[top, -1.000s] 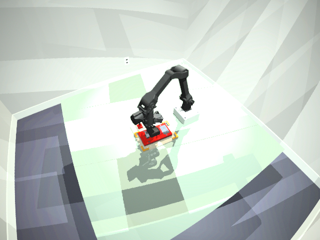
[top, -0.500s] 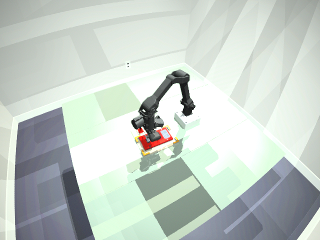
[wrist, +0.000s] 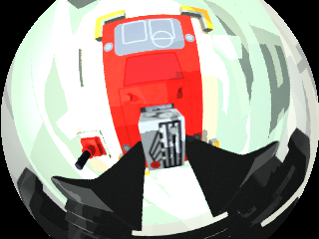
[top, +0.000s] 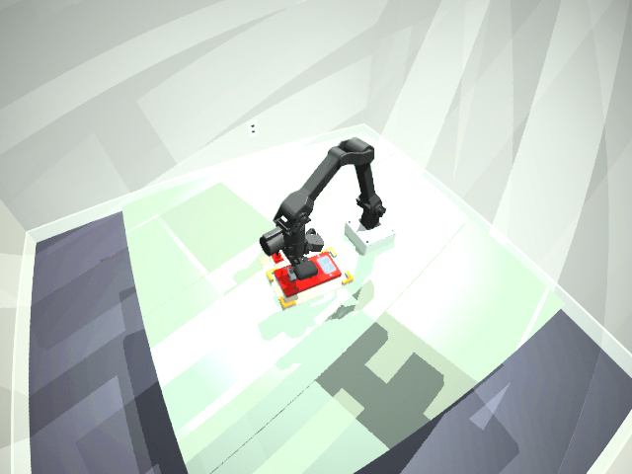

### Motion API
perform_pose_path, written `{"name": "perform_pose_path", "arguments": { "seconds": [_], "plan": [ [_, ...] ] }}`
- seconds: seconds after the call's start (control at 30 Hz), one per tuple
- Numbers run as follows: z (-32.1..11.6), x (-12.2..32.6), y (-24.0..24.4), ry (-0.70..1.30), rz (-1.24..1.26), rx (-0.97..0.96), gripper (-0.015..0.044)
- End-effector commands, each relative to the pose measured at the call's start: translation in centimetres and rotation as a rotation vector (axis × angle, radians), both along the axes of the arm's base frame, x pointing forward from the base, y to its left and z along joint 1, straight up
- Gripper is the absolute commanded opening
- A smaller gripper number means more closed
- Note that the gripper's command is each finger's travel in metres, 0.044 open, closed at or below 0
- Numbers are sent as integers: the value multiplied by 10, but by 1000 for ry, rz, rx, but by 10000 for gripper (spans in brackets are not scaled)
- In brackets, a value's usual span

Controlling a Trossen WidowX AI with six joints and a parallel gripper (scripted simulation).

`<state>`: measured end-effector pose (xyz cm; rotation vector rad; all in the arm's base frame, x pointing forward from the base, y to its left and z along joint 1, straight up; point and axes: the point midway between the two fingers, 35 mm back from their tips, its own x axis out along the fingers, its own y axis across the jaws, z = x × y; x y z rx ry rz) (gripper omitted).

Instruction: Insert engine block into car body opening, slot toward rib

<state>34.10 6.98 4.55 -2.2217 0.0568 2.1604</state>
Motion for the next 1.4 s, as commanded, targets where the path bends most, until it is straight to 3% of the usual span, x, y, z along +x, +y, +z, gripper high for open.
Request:
{"name": "perform_pose_path", "arguments": {
  "seconds": [0.0,1.37],
  "plan": [
    [-1,0,0,0,7,-1,158],
    [-3,0,0,0,-4,-1,158]
  ]
}}
